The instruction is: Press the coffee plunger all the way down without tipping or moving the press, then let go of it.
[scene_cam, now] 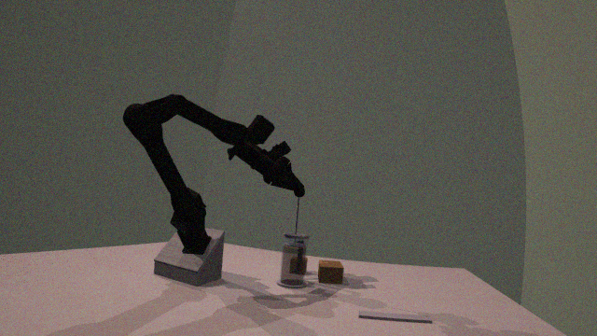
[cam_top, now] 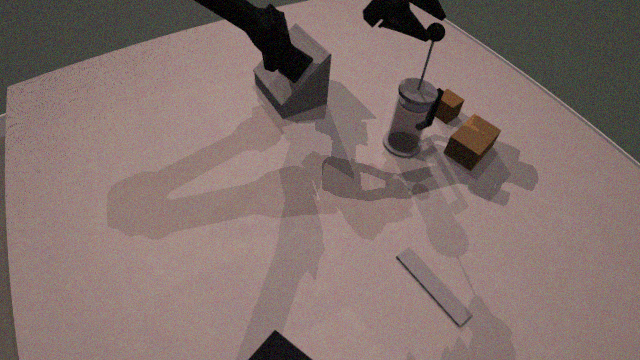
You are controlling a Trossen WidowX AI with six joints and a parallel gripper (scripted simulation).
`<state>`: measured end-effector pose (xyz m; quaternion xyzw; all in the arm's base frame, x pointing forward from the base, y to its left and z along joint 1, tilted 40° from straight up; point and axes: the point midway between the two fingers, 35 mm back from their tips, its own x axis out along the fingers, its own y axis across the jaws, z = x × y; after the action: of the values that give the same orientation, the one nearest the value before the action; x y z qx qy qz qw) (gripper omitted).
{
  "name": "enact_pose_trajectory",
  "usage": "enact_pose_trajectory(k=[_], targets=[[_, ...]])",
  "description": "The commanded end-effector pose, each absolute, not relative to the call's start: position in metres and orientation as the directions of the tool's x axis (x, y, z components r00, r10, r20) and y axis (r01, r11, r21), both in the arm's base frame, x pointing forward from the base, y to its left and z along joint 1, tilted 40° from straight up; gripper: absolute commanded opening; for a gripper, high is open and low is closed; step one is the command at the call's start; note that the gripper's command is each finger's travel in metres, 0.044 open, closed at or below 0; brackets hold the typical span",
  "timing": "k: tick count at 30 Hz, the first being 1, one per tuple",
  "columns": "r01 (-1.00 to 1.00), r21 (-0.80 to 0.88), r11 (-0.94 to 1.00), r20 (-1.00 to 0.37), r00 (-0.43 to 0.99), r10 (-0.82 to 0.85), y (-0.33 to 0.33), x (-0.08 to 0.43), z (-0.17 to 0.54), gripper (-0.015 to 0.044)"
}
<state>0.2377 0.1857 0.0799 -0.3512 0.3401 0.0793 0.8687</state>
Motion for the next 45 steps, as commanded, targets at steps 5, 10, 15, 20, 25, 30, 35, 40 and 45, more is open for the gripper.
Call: enact_pose_trajectory(k=[5, 10, 15, 20, 25, 30, 35, 40, 45], targets=[[-0.382, -0.558, 0.737, -0.649, 0.754, -0.101, 0.184, 0.243, 0.073, 0.0414], [-0.382, -0.558, 0.737, -0.649, 0.754, -0.101, 0.184, 0.243, 0.073, 0.0282], [-0.382, -0.558, 0.737, -0.649, 0.754, -0.101, 0.184, 0.243, 0.073, 0.0151], [-0.382, -0.558, 0.737, -0.649, 0.754, -0.101, 0.184, 0.243, 0.073, 0.0128], [-0.382, -0.558, 0.737, -0.649, 0.754, -0.101, 0.184, 0.243, 0.073, 0.0128], [-0.382, -0.558, 0.737, -0.649, 0.754, -0.101, 0.183, 0.244, 0.070, 0.0128], [-0.382, -0.558, 0.737, -0.649, 0.754, -0.101, 0.179, 0.244, 0.063, 0.0128], [-0.382, -0.557, 0.737, -0.650, 0.754, -0.101, 0.174, 0.245, 0.056, 0.0128], [-0.382, -0.557, 0.737, -0.650, 0.753, -0.101, 0.170, 0.245, 0.049, 0.0128]])
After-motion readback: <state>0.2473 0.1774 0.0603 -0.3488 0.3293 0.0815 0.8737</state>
